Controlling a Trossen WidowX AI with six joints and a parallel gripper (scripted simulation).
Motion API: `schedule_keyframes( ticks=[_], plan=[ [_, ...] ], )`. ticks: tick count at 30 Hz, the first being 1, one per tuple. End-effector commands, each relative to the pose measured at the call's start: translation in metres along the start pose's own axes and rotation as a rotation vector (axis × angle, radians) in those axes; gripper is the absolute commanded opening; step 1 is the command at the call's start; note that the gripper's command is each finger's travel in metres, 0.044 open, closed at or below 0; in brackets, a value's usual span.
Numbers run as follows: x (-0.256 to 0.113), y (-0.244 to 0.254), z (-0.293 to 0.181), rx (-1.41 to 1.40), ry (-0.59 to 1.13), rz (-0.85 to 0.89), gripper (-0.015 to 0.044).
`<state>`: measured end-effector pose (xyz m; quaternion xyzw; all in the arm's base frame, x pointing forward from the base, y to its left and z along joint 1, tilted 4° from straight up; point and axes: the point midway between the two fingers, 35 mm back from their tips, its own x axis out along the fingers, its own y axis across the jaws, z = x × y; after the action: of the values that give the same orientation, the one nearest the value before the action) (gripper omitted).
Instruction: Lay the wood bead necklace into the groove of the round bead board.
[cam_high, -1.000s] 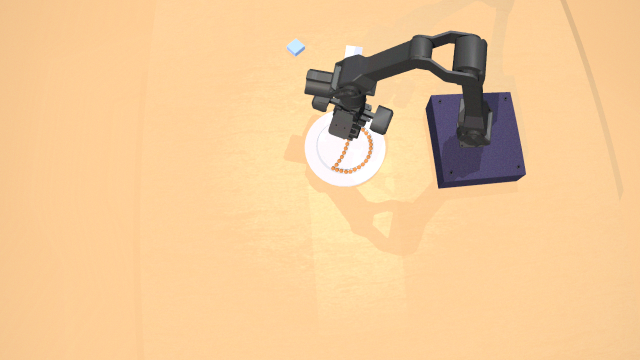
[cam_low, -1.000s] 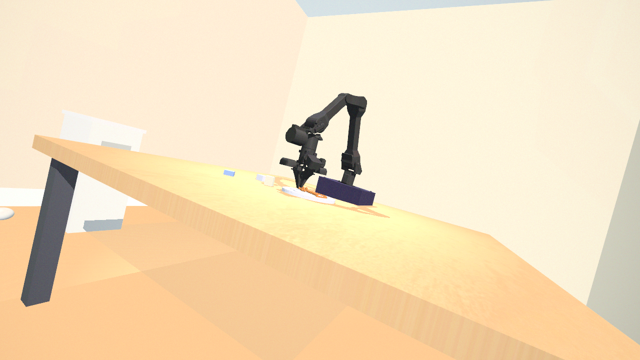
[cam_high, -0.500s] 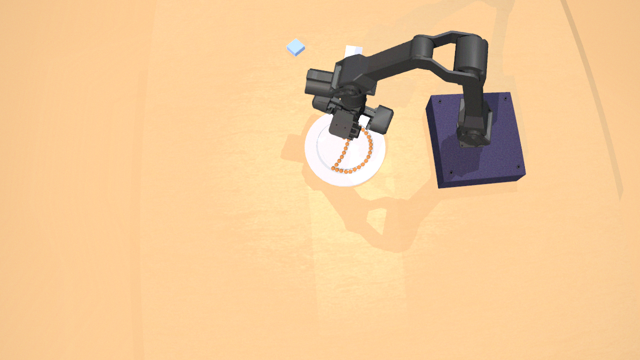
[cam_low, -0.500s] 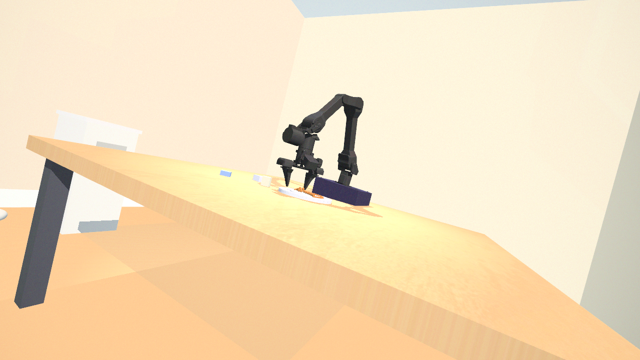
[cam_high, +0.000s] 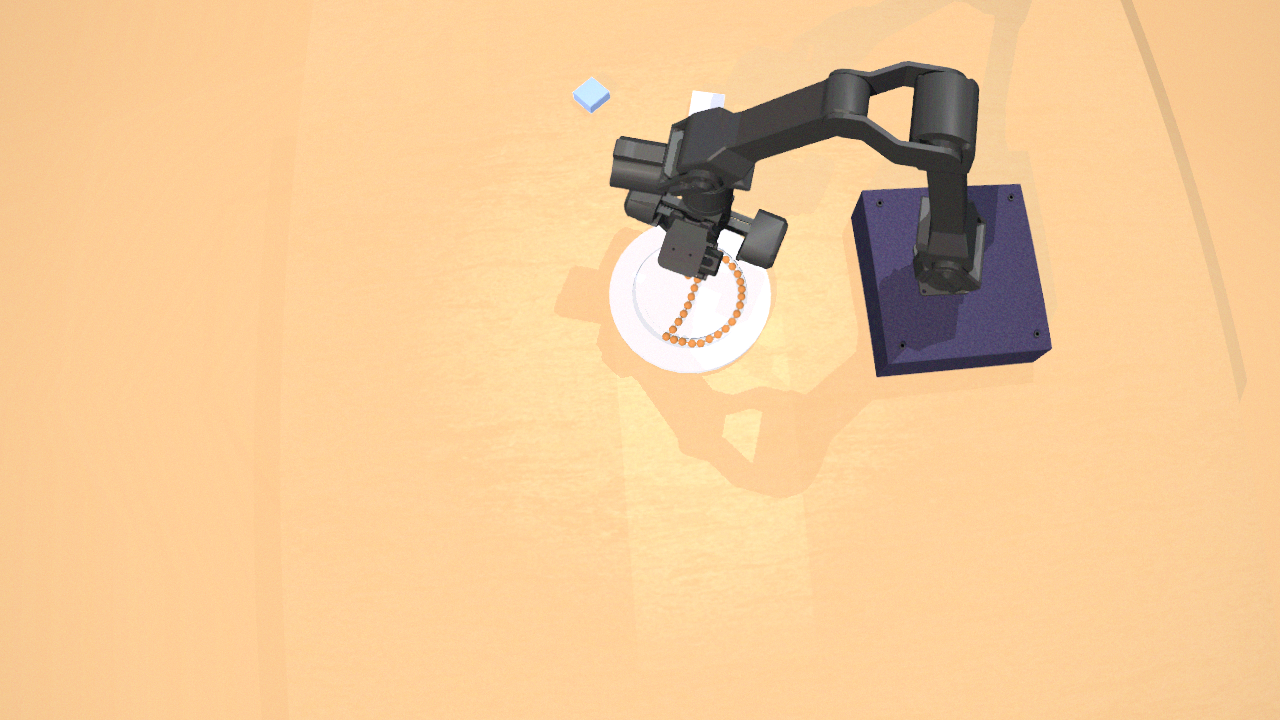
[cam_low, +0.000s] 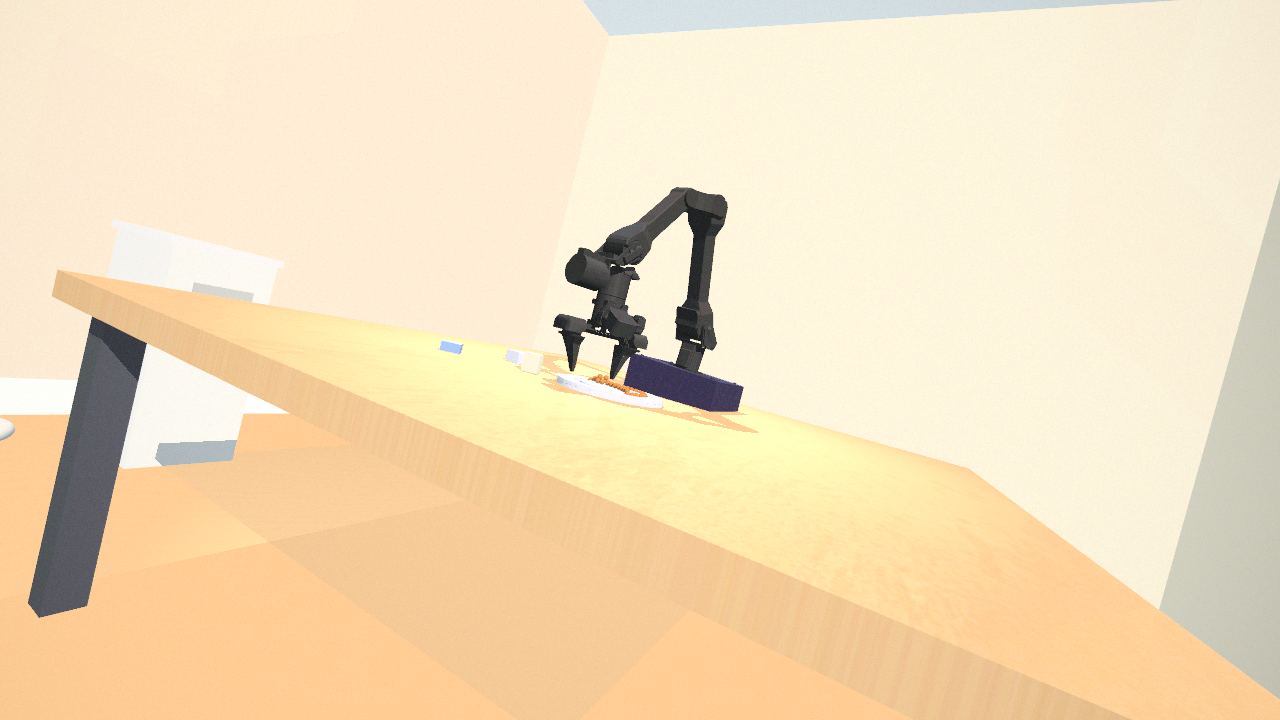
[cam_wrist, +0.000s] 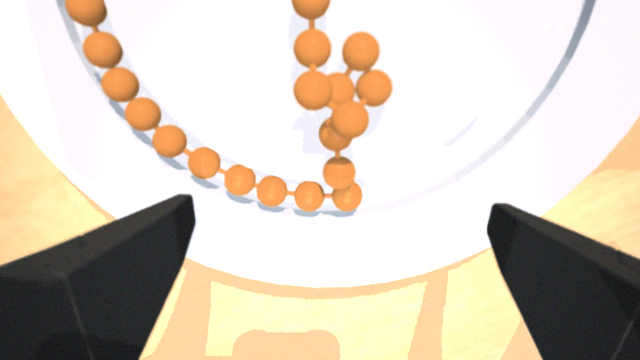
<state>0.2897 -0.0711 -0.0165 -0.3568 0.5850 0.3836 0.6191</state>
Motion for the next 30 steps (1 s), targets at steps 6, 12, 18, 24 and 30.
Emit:
schedule_keyframes(
  ticks=[6,12,18,24,30],
  plan=[
    [-0.001,0.000,0.000,-0.004,0.002,-0.001,0.0440],
    [-0.001,-0.001,0.002,0.000,0.002,-0.002,0.0387],
    [-0.011,-0.002,0.034,0.051,0.004,-0.014,0.0230],
    [-0.023,0.002,0.076,0.122,-0.003,-0.010,0.0120],
    [-0.034,0.009,0.108,0.179,-0.009,0.000,0.0120]
  ],
)
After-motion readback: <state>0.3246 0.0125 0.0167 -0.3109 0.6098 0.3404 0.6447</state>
